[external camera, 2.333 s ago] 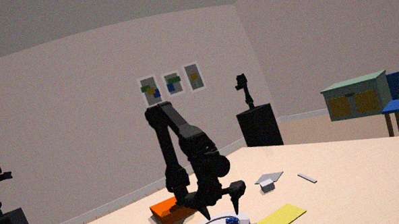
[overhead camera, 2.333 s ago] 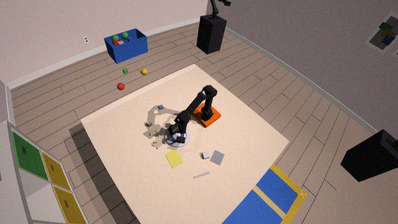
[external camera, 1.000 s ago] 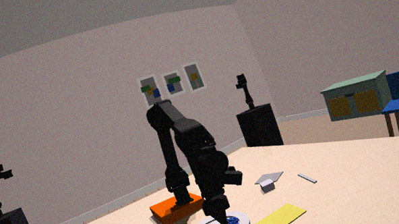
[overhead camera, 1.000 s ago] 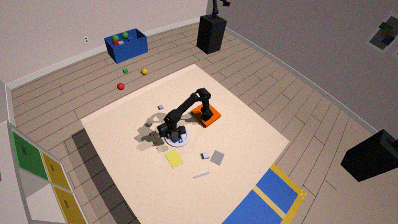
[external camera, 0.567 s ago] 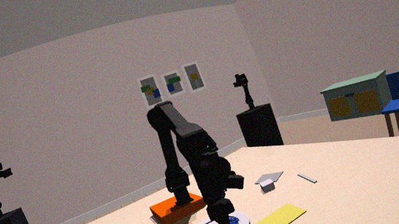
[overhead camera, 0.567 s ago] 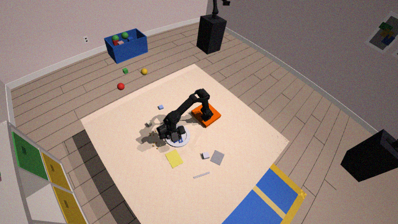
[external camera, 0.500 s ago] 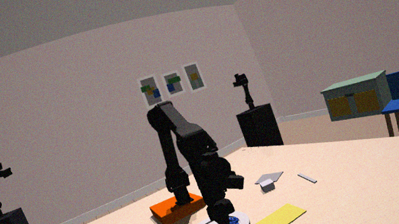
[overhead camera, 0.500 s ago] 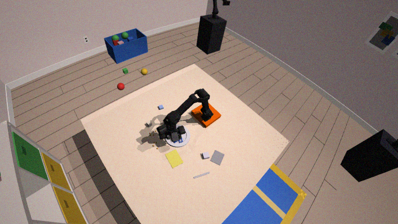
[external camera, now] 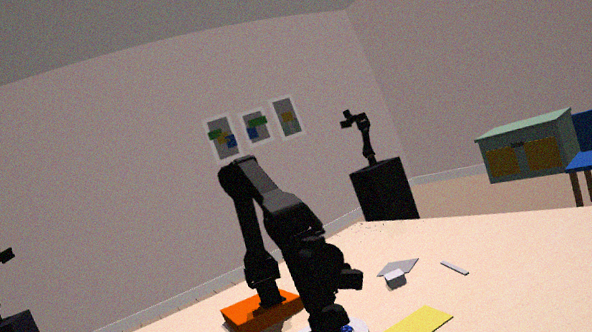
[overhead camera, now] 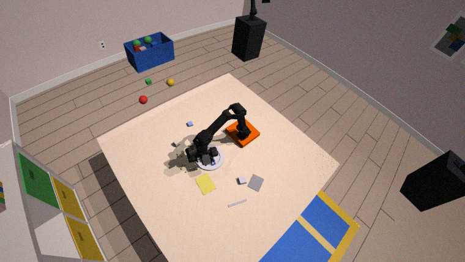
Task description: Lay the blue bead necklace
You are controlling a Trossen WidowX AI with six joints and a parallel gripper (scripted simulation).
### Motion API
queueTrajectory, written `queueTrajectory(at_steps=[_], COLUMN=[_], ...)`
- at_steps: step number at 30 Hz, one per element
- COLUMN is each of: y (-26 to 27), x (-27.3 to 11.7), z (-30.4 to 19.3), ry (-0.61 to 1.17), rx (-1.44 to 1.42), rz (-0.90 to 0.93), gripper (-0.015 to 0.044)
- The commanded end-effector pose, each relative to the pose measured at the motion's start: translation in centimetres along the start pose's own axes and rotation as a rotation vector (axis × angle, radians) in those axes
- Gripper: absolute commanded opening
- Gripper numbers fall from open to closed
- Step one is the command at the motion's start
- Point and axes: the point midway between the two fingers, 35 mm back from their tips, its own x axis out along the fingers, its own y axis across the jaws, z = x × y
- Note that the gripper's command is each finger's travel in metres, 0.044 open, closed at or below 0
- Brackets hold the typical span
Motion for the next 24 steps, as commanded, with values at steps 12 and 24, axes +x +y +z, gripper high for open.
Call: queueTrajectory(at_steps=[12, 24], y=[0.32, 0.26], x=[1.88, 1.59], z=[-0.12, -0.10], ry=[0.006, 0.004], rx=[-0.005, -0.001], rz=[0.019, 0.013], gripper=[0.0310, 0.0060])
